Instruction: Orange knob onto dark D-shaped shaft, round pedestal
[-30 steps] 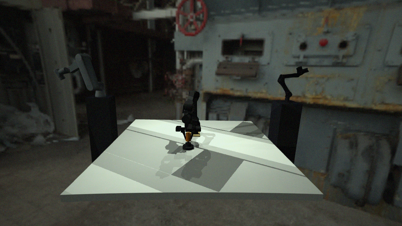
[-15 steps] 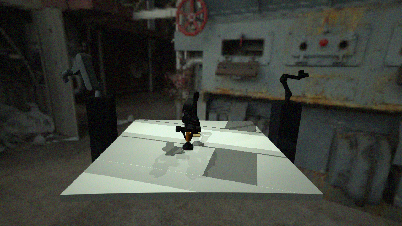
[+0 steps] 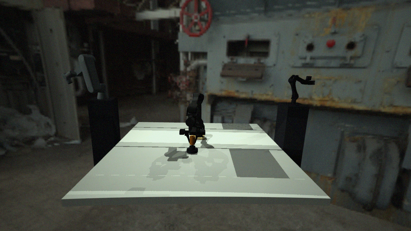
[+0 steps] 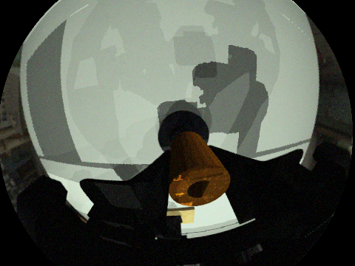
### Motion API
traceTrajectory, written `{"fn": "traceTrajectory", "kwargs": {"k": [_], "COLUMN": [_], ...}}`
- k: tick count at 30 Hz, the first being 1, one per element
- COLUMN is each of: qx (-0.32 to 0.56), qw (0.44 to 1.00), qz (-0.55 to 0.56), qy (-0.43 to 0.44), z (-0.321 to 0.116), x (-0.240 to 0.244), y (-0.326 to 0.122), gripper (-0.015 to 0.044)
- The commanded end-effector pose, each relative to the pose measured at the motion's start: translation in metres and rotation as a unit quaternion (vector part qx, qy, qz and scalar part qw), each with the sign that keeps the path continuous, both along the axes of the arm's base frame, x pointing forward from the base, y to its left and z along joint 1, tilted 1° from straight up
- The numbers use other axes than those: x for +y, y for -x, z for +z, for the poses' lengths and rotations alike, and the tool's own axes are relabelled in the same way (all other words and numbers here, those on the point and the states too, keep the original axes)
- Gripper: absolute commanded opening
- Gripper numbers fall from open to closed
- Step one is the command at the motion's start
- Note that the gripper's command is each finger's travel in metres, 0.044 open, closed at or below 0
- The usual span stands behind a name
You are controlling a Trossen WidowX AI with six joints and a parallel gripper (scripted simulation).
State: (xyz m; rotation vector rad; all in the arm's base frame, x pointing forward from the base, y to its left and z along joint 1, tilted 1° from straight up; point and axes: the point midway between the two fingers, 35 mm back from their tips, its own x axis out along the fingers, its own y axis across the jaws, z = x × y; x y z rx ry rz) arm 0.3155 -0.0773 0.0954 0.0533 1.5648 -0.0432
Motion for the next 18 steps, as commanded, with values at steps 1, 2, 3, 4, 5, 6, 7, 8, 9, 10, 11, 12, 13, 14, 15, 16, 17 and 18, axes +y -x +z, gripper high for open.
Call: {"fn": "traceTrajectory", "kwargs": {"k": [1,2,3,4,5,6,7,8,9,10,11,12,13,14,15,16,17,18], "qx": [-0.001,-0.001,-0.001,-0.001,-0.001,-0.001,-0.001,-0.001,-0.001,-0.001,-0.001,-0.001,-0.001,-0.001,-0.001,-0.001,-0.001,-0.001], "qw": [1.0,1.0,1.0,1.0,1.0,1.0,1.0,1.0,1.0,1.0,1.0,1.0,1.0,1.0,0.999,0.998,0.996,0.995], "qz": [0.001,0.001,0.001,0.001,0.001,0.001,0.001,0.001,0.001,0.001,0.001,0.005,0.014,0.028,0.044,0.063,0.085,0.1], "qy": [0.001,0.001,0.001,0.001,0.001,0.001,0.001,0.001,0.001,0.001,0.001,0.001,0.001,0.002,0.002,0.002,0.002,0.002], "z": [-0.0005,-0.0005,-0.0005,-0.0005,-0.0005,0.0006,0.0021,0.0027,0.0032,0.0037,0.004,0.0041,0.0043,0.0045,0.0048,0.0051,0.0055,0.0057], "x": [-0.0001,-0.0001,-0.0001,-0.0001,-0.0001,0.0,0.0001,0.0001,0.0002,0.0003,0.0004,0.0005,0.0005,0.0006,0.0006,0.0007,0.0007,0.0007], "y": [0.0007,0.0007,0.0007,0.0007,0.0007,0.0009,0.0014,0.0017,0.002,0.0024,0.0031,0.0032,0.0035,0.0037,0.004,0.0044,0.0049,0.0051], "gripper": [0.0,0.0,0.0,0.0,0.0,0.0,0.0,0.0,0.0,0.0,0.0,0.0,0.0,0.0,0.0,0.0,0.0,0.0]}}
